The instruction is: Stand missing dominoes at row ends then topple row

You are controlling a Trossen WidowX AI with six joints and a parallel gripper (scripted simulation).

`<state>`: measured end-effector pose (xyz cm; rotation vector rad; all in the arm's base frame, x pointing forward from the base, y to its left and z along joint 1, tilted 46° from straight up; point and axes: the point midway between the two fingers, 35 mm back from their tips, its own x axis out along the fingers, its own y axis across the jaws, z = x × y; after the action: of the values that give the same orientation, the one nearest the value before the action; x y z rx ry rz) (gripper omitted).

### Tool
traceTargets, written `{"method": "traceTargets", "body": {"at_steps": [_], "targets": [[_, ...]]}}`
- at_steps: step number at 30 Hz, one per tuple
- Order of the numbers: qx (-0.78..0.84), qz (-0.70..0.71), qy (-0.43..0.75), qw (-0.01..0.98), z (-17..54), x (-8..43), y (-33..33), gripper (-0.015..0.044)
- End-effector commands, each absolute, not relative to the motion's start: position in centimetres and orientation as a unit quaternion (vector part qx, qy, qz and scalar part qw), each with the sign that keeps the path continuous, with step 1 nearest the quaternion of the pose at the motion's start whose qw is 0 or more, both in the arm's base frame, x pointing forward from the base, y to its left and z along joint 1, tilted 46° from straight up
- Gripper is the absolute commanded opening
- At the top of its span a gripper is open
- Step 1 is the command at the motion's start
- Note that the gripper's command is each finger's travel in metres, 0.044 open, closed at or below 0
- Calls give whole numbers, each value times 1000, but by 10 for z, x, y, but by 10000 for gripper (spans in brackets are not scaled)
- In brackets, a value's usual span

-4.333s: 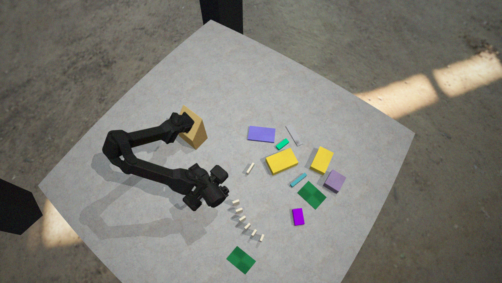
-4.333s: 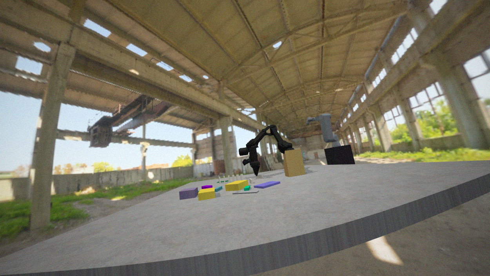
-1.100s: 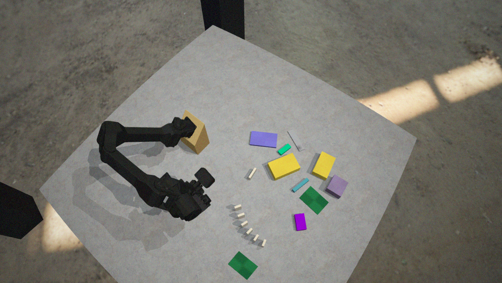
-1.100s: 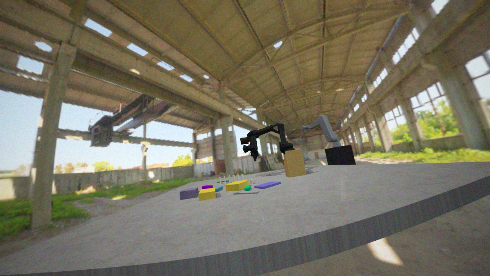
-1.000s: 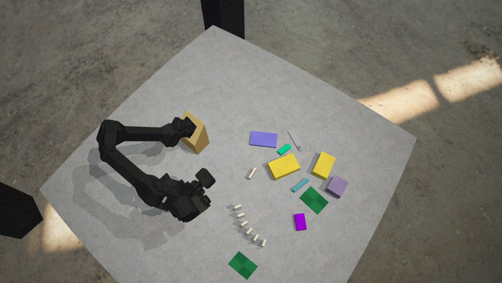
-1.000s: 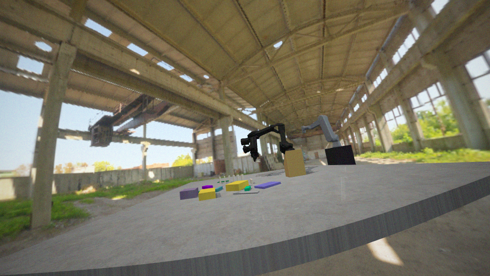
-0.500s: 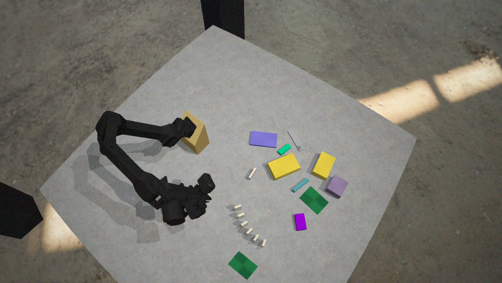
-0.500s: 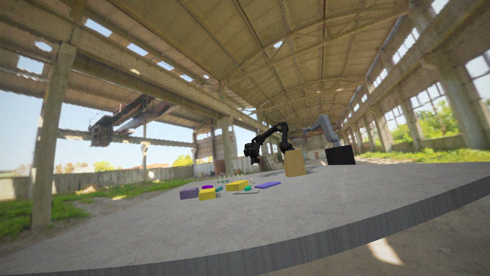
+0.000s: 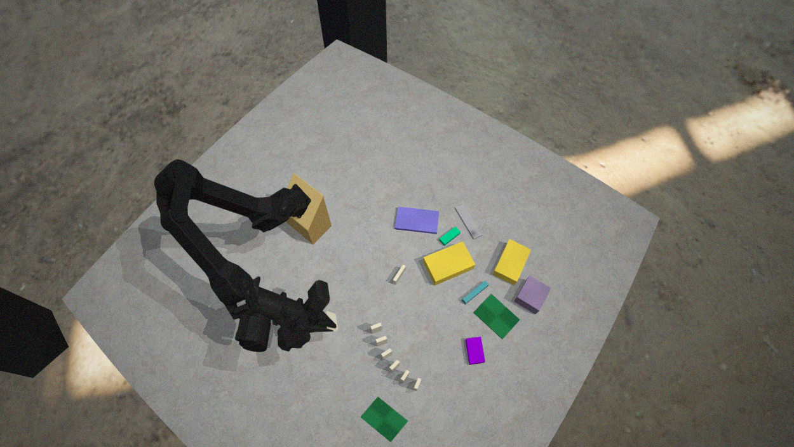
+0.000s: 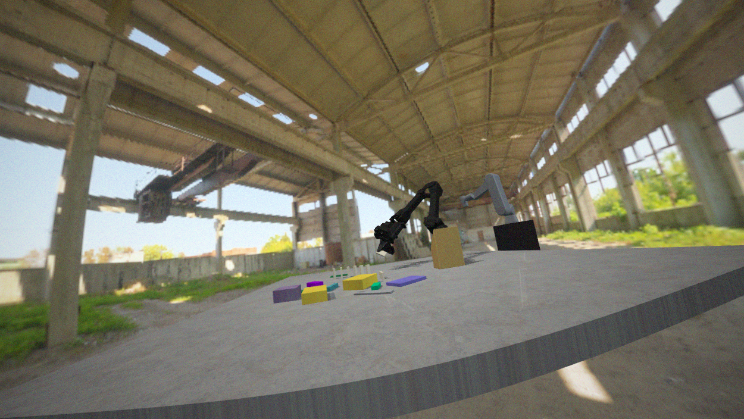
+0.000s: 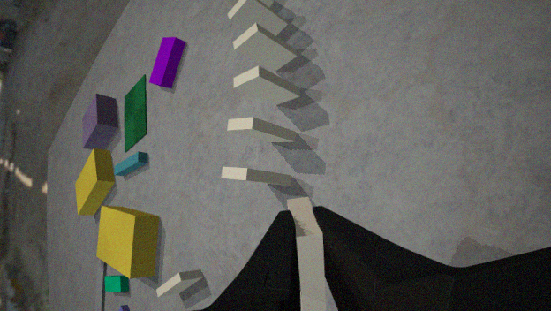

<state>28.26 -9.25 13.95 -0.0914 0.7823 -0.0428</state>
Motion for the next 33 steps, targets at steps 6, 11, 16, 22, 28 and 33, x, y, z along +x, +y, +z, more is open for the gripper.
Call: {"method": "traceTargets", "body": {"at_steps": [6, 11, 16, 22, 28, 33], "targets": [[-77, 11, 274, 959, 151, 280, -102, 21], [-106, 23, 218, 970, 159, 275, -106, 21], [-143, 33, 164, 975, 167, 268, -109, 21], [-197, 44, 104, 974, 175, 256, -109, 21], [-260, 55, 50, 963, 181, 241, -106, 21], [-317, 63, 11, 946, 183, 228, -100, 21]]}}
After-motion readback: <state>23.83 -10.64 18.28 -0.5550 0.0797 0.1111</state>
